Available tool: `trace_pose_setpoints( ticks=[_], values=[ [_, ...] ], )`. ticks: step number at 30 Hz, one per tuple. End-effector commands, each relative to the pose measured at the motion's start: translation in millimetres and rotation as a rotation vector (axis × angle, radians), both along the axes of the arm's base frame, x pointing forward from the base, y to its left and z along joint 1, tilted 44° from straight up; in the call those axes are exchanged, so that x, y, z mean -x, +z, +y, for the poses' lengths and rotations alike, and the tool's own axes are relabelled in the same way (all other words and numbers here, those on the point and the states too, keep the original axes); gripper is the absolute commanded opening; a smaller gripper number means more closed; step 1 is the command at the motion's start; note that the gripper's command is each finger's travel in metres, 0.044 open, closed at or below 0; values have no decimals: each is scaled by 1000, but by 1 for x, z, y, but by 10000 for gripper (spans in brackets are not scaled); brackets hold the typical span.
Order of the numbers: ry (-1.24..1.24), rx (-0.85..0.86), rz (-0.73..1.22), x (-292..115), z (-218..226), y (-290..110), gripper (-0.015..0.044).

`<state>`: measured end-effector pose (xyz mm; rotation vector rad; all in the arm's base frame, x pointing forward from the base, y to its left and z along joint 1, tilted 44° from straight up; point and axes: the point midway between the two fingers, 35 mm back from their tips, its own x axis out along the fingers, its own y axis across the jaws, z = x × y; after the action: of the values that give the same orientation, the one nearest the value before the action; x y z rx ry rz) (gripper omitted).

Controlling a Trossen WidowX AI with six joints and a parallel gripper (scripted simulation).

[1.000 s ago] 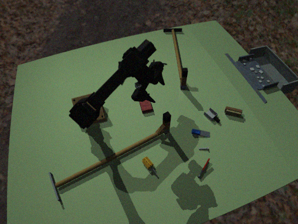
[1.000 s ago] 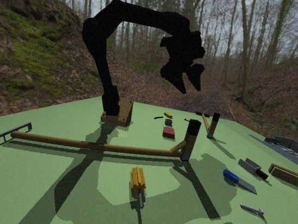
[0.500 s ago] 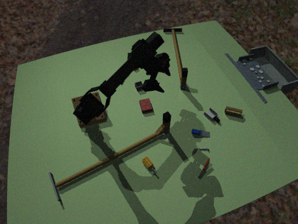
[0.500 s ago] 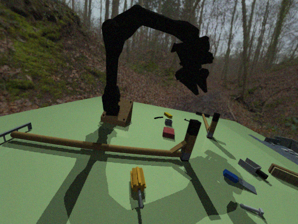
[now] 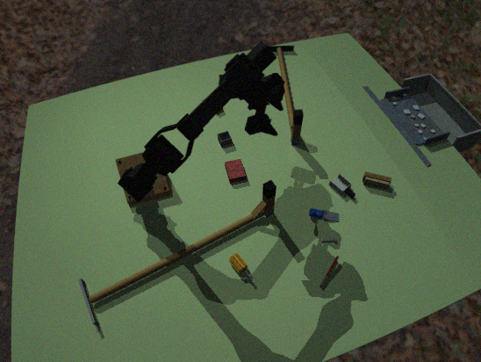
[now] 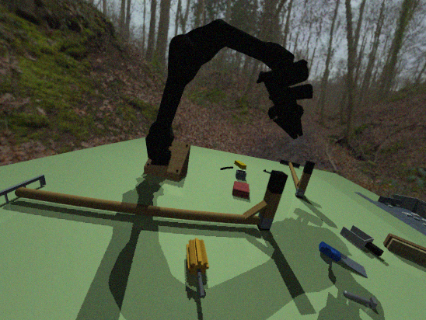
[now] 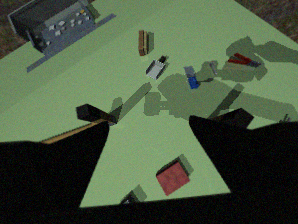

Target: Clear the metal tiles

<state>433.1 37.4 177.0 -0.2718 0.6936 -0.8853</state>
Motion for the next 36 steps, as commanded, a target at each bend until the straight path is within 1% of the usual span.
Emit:
trace_pose_setpoints(
  ticks=[1, 29, 36],
  values=[
    [25, 8, 23, -14, 5, -9, 440],
    [180, 97, 173, -90, 35, -87, 440],
    [188, 102, 180, -92, 35, -95, 440]
  ],
)
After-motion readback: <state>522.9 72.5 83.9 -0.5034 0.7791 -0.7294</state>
